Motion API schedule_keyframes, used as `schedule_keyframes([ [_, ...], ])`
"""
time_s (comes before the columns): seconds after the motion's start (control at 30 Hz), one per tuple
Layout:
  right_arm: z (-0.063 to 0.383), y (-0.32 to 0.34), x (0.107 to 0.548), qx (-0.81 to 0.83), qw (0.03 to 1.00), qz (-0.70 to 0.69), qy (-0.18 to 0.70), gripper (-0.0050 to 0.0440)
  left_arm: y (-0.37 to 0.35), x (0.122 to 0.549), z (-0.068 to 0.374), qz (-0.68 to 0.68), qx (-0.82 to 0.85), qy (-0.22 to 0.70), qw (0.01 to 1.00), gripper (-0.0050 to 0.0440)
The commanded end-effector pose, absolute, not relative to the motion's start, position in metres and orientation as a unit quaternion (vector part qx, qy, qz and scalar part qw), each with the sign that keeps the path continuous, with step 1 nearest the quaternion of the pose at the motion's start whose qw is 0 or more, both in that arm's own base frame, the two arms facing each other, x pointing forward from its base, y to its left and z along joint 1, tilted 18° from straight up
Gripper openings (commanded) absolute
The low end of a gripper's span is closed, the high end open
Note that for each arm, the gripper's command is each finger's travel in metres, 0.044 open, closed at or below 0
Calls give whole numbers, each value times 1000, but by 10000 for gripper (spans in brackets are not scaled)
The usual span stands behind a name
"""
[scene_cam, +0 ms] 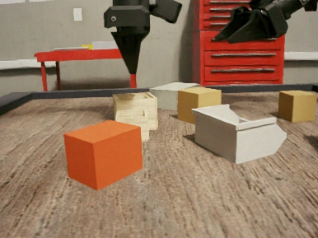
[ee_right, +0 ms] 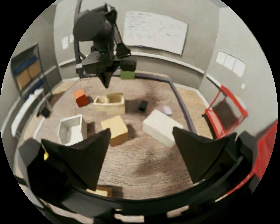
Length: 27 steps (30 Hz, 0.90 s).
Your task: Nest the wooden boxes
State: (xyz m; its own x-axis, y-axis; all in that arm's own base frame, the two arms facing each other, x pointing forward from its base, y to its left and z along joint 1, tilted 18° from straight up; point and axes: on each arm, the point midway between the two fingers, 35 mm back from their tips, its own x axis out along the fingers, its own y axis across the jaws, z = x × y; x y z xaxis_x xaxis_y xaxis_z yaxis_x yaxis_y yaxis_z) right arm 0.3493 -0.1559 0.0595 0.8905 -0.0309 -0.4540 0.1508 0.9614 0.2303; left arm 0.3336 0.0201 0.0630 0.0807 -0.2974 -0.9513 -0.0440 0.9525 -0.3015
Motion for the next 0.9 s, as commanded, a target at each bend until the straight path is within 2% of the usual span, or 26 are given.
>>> schedule_keyframes([
  [0.0,66,-158,355,117,958,-43,258,400,16,335,71,-84,-125,662,734,-50],
  [0.67,63,-145,341,107,911,-12,398,400,-1,337,66,-76,-135,662,733,-50],
  [0.7,55,-139,332,121,896,-5,428,400,-2,337,65,-75,-136,663,733,-50],
  [0.87,68,-135,327,103,884,10,456,400,-8,337,63,-72,-140,663,732,-50],
])
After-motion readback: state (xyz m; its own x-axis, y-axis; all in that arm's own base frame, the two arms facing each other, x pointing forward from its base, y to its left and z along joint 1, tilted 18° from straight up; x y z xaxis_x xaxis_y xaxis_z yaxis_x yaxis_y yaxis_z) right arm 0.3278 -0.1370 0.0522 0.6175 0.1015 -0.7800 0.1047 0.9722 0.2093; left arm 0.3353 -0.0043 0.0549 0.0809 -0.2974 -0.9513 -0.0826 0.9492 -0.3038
